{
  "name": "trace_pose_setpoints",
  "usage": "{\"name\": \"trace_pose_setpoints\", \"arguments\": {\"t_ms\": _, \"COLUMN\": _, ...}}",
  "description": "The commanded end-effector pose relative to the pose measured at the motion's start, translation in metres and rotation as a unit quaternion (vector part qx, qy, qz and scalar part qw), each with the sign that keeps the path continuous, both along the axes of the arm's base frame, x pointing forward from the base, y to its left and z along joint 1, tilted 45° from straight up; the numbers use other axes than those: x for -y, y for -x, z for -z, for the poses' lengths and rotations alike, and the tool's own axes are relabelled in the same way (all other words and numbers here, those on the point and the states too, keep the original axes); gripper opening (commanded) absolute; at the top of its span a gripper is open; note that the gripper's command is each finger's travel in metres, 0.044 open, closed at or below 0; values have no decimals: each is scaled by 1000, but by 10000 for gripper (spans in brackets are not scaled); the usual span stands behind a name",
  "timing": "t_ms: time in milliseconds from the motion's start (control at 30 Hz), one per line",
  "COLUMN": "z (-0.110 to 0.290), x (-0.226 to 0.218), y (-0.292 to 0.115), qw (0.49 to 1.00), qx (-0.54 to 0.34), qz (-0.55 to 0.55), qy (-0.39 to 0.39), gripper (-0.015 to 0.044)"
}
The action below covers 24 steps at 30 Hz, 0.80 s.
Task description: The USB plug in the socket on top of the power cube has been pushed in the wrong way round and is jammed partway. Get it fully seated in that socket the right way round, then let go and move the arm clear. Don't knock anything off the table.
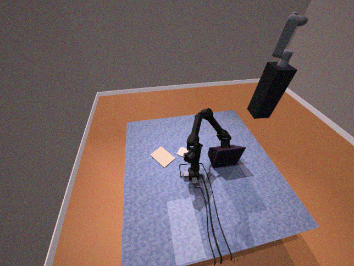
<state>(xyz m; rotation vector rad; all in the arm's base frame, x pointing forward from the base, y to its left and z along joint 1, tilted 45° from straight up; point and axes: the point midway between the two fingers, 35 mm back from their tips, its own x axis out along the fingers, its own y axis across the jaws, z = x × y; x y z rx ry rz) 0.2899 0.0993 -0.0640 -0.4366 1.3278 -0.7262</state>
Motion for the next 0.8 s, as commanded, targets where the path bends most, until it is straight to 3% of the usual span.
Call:
{"name": "trace_pose_setpoints", "arguments": {"t_ms": 0, "z": 0, "x": 1, "y": 0, "qw": 999, "qx": 29, "qz": 31, "qy": -3, "gripper": 0}}
{"name": "trace_pose_setpoints", "arguments": {"t_ms": 767, "z": 0, "x": 1, "y": 0, "qw": 941, "qx": 234, "qz": 242, "qy": -24, "gripper": 0}}
